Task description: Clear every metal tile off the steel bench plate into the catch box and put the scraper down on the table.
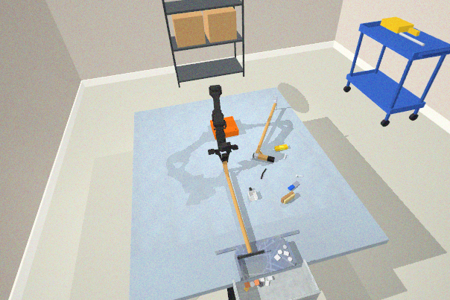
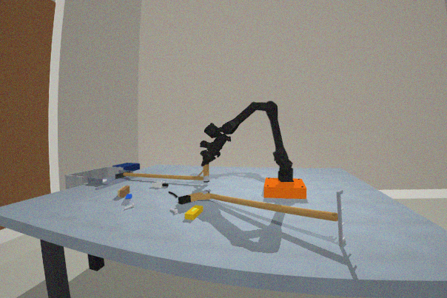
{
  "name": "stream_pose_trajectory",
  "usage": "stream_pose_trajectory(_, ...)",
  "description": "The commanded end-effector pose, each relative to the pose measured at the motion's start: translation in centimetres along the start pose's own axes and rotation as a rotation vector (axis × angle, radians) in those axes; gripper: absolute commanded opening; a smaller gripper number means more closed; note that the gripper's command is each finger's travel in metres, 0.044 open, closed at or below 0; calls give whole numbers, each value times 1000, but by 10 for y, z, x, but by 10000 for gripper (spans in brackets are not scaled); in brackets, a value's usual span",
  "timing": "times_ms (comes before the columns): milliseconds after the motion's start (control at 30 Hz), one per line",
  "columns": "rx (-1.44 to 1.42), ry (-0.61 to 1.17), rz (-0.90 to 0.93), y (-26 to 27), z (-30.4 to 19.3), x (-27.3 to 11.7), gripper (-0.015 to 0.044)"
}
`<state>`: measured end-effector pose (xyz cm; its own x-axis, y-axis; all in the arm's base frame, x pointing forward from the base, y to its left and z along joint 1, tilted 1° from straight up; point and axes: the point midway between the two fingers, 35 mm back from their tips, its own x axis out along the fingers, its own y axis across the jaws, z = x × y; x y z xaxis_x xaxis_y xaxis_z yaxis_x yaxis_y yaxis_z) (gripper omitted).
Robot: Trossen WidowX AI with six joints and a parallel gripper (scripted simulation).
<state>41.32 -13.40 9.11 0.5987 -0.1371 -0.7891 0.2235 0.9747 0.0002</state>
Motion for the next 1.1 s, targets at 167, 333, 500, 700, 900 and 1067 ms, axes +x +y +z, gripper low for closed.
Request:
stream_pose_trajectory(167,-3,-19,0,-1,-7,-13,0)
stream_pose_trajectory(333,-2,-20,0,-1,-14,-18,0)
stream_pose_trajectory(500,-2,-20,0,-1,-21,-22,0)
stream_pose_trajectory(700,-2,-20,0,-1,-29,-28,0)
stream_pose_trajectory(900,-2,-20,0,-1,-37,-33,0)
stream_pose_trajectory(1067,-2,-21,0,0,-44,-36,0)
